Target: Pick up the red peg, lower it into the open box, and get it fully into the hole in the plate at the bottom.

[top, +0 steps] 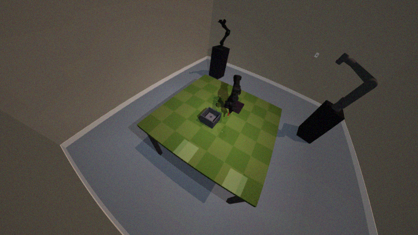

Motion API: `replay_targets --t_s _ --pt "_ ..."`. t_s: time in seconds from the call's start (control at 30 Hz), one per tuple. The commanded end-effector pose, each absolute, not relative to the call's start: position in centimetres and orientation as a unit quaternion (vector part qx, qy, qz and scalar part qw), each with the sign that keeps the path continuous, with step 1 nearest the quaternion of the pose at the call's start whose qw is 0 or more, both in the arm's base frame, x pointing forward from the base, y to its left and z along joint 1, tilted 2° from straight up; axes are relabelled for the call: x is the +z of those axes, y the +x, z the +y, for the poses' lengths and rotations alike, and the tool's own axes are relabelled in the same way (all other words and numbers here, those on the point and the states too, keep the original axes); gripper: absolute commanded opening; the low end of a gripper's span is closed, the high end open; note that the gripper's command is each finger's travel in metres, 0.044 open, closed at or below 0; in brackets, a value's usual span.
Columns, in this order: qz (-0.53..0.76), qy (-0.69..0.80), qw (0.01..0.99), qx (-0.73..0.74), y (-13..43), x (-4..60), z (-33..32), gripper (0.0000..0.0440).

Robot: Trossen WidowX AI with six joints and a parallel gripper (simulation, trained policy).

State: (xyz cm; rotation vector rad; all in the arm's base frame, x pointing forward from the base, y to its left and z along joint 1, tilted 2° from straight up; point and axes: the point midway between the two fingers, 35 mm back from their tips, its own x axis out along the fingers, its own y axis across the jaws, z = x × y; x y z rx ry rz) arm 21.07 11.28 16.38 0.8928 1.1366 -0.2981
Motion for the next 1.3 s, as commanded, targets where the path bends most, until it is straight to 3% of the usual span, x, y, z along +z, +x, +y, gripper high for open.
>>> replay_targets --t_s 0.0,1.27 --pt "0.504 0.408 0.746 -0.148 22.2 17.0 10.3 0.0" --pt "0.443 0.432 0.736 -0.274 30.5 16.0 0.7 0.0012"
